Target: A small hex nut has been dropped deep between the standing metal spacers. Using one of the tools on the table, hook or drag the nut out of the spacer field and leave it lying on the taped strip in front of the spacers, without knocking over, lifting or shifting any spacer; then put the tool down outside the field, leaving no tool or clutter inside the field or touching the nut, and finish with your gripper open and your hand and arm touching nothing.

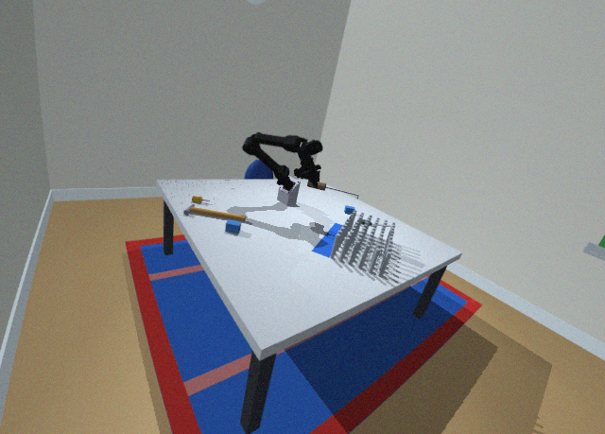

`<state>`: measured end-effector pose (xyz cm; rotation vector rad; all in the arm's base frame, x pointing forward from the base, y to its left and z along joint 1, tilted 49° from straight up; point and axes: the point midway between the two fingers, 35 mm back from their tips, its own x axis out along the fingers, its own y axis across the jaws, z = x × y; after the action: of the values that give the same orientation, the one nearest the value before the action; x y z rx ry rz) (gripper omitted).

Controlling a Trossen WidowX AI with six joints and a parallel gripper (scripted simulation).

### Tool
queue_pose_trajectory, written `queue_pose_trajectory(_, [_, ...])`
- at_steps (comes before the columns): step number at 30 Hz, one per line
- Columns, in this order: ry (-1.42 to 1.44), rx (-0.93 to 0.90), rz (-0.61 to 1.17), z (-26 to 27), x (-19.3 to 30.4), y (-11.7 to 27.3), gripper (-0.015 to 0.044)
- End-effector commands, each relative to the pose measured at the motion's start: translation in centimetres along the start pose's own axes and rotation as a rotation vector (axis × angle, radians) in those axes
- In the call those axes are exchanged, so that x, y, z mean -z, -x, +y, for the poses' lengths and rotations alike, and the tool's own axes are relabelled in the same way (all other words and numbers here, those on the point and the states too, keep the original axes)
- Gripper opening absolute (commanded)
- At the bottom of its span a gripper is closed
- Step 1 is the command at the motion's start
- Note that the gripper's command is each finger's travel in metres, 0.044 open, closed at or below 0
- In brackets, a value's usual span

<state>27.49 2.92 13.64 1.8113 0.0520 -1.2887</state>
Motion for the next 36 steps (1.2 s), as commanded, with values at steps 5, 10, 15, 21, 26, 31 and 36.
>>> queue_pose_trajectory(5, [-0.066, -0.071, -0.029, 2.5, -3.2, 0.8, 0.0000])
queue_pose_trajectory(10, [-0.067, -0.068, -0.030, 2.5, -3.3, 0.3, 0.0000])
queue_pose_trajectory(15, [-0.072, -0.055, -0.034, 2.6, -4.0, -1.6, 0.0000])
queue_pose_trajectory(21, [-0.076, -0.043, -0.036, 2.8, -5.1, -4.0, 0.0000])
queue_pose_trajectory(26, [-0.078, -0.040, -0.036, 3.0, -6.3, -5.9, 0.0000])
queue_pose_trajectory(31, [-0.079, -0.042, -0.034, 3.1, -7.6, -7.7, 0.0000])
queue_pose_trajectory(36, [-0.077, -0.050, -0.032, 3.3, -9.0, -9.3, 0.0000])
